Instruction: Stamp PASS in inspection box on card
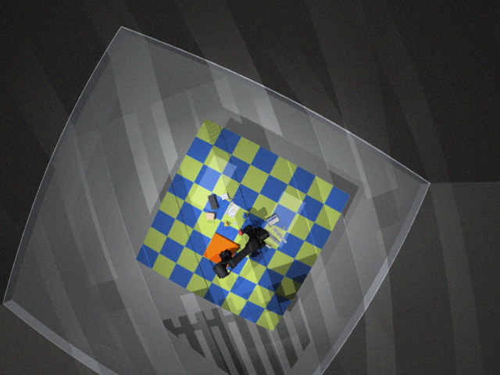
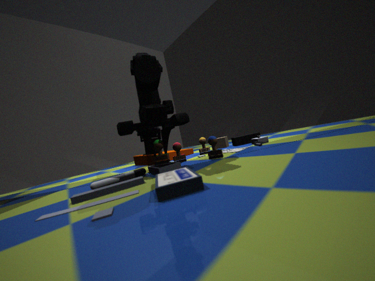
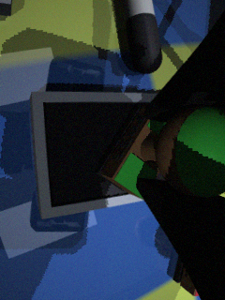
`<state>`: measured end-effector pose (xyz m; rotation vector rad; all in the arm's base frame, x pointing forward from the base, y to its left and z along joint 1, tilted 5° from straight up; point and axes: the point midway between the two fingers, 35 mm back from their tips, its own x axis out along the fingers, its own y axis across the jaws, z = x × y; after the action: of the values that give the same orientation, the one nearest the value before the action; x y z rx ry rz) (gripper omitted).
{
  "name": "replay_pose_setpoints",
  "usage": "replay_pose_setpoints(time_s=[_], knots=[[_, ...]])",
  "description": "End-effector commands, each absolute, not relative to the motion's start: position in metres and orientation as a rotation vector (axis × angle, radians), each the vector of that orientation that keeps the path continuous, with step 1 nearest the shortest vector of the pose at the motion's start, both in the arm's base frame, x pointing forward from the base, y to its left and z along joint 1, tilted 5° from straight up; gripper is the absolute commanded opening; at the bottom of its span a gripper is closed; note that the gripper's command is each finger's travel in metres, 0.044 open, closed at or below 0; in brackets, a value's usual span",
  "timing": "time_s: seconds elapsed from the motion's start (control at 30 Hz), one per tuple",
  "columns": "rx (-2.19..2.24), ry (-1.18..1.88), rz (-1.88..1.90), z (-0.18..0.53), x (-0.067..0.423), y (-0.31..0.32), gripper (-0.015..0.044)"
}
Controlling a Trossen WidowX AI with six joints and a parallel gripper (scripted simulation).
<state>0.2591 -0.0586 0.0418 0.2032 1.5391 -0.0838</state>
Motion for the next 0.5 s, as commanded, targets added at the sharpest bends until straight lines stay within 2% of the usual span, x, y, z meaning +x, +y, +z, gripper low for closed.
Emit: replay_pose_setpoints(time_s=[0.0, 0.47], knots=[[0.205, 1.536, -0.082, 0.045, 0.260, -0.059, 0.0000], [0.204, 1.536, -0.082, 0.067, 0.260, -0.061, 0.0000]])
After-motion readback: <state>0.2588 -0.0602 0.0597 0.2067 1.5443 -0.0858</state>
